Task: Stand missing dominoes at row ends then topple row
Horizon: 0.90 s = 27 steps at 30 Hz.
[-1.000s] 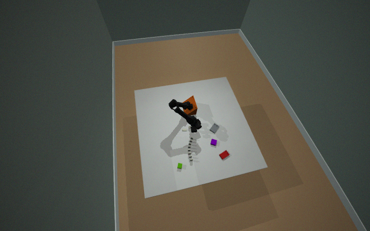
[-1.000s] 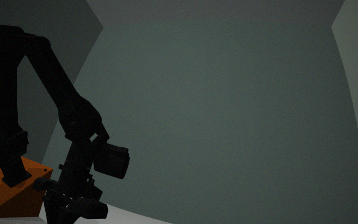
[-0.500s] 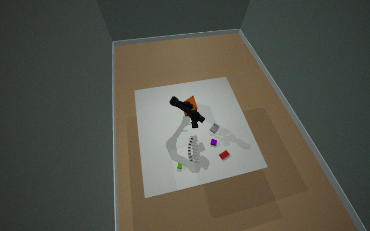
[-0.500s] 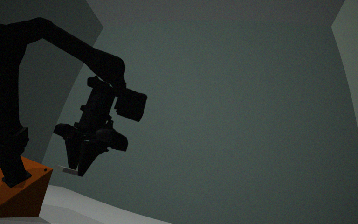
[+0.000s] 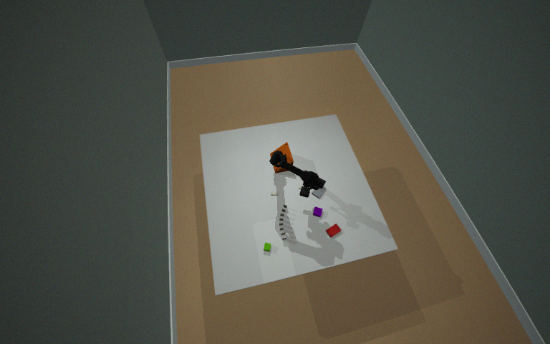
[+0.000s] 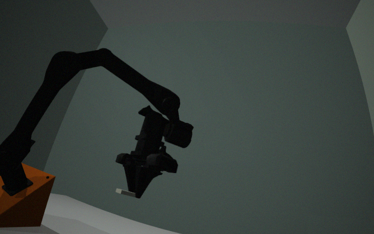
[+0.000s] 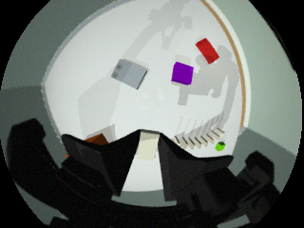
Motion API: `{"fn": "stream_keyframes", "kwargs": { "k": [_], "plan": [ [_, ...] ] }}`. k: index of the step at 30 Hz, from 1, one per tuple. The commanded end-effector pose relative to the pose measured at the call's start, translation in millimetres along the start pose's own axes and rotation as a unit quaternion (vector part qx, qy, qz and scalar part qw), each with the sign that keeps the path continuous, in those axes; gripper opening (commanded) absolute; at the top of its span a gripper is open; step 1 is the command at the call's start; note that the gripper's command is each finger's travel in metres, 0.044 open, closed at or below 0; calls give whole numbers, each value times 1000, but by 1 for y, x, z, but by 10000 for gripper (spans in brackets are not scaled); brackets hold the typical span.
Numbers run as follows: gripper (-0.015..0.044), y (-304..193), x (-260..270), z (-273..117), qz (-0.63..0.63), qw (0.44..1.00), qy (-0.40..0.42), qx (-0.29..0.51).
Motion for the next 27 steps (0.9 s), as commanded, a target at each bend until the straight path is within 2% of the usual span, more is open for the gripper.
{"fn": "stream_keyframes", "kwargs": {
  "k": [1, 6, 27],
  "plan": [
    [107, 5, -3, -3, 19, 1000, -1, -7],
    [107, 4, -3, 0, 21, 1000, 7, -19],
    [107, -17, -9, 44, 46, 975, 81, -202]
  ]
}}
Point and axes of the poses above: the point midway between the two fingers, 35 mm back from their tips, its own z axis out along the fingers, its own x axis across the jaws, y = z × x, the point moved 9 cm from there along -z, back along the fingers, and after that the axes turned 14 degrees about -z, right-handed, at the moved point
